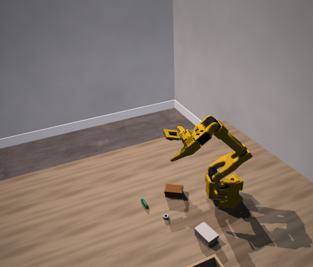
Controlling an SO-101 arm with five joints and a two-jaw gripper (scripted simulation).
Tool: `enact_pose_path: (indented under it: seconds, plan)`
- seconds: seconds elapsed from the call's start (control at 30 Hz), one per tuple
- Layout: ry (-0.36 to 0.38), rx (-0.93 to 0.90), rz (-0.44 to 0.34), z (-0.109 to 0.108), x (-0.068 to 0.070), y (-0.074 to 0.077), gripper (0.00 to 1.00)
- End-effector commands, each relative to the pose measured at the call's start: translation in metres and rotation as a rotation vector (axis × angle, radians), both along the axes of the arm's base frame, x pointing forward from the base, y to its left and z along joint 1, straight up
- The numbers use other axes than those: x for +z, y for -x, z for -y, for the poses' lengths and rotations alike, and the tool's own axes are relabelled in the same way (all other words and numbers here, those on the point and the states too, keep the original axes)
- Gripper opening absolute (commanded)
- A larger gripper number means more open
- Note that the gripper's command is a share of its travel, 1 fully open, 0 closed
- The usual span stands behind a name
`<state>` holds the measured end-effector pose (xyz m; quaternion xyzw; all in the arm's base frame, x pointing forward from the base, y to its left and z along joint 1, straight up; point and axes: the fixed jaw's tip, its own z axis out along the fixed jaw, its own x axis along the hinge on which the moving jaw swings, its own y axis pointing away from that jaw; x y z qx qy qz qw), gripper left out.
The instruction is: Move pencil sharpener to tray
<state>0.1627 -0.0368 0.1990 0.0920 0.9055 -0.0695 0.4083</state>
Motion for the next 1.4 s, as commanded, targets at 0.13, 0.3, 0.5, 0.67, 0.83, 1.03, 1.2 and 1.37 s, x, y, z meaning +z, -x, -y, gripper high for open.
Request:
enact_pose_path:
  seconds: [0.13, 0.3, 0.5, 0.67, 0.83, 1.03, 1.2, 1.37]
  plan:
    - [0.189, 0.260, -0.097, -0.010, -0.008, -0.006, 0.84]
    - [0.265, 0.366, -0.135, -0.014, -0.012, -0.008, 0.82]
    - [0.421, 0.593, -0.206, -0.022, -0.020, -0.010, 0.79]
    - [0.558, 0.797, -0.257, -0.029, -0.027, -0.012, 0.76]
    - [0.642, 0.925, -0.284, -0.033, -0.032, -0.014, 0.74]
    - [0.812, 1.191, -0.326, -0.042, -0.040, -0.015, 0.71]
    - [0.956, 1.422, -0.347, -0.049, -0.047, -0.016, 0.68]
    - [1.071, 1.610, -0.352, -0.055, -0.053, -0.017, 0.65]
